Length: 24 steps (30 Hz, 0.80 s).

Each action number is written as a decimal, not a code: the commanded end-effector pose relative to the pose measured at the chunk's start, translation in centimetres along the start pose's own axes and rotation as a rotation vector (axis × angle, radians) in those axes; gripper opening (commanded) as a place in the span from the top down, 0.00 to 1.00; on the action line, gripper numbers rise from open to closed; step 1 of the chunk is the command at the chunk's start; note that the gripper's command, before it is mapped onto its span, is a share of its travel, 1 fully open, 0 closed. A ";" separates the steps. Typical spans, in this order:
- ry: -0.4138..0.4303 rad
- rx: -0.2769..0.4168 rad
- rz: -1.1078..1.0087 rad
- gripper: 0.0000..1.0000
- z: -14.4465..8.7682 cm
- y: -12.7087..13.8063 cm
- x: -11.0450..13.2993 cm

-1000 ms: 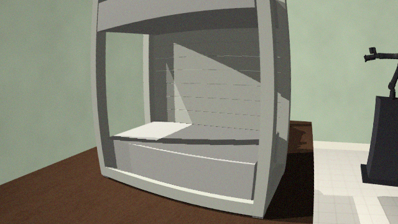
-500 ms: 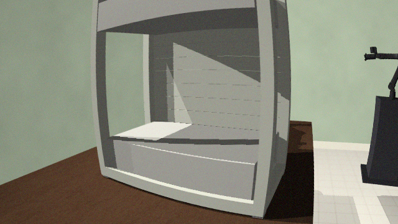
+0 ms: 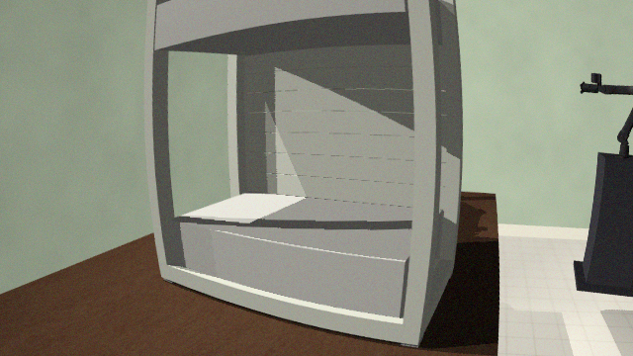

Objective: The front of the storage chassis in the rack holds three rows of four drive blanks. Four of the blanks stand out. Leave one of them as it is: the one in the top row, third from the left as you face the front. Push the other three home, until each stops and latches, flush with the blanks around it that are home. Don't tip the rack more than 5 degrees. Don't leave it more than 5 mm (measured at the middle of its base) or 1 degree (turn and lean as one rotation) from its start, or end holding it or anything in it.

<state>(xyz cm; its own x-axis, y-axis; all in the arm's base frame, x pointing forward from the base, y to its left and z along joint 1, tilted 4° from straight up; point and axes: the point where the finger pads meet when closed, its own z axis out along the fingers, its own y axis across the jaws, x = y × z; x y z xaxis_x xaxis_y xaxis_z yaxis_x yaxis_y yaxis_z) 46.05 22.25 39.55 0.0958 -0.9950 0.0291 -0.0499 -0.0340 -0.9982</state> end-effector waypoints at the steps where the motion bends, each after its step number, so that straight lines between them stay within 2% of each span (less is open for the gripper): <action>1: 0.002 -0.005 -0.002 1.00 0.2 0.3 0.0; 24: 0.002 -0.005 -0.002 1.00 0.8 0.3 0.0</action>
<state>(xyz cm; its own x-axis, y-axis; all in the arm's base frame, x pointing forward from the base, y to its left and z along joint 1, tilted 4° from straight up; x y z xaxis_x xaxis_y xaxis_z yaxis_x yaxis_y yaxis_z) 46.40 22.28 39.54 0.0952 -0.9951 0.0258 -0.0508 -0.0307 -0.9982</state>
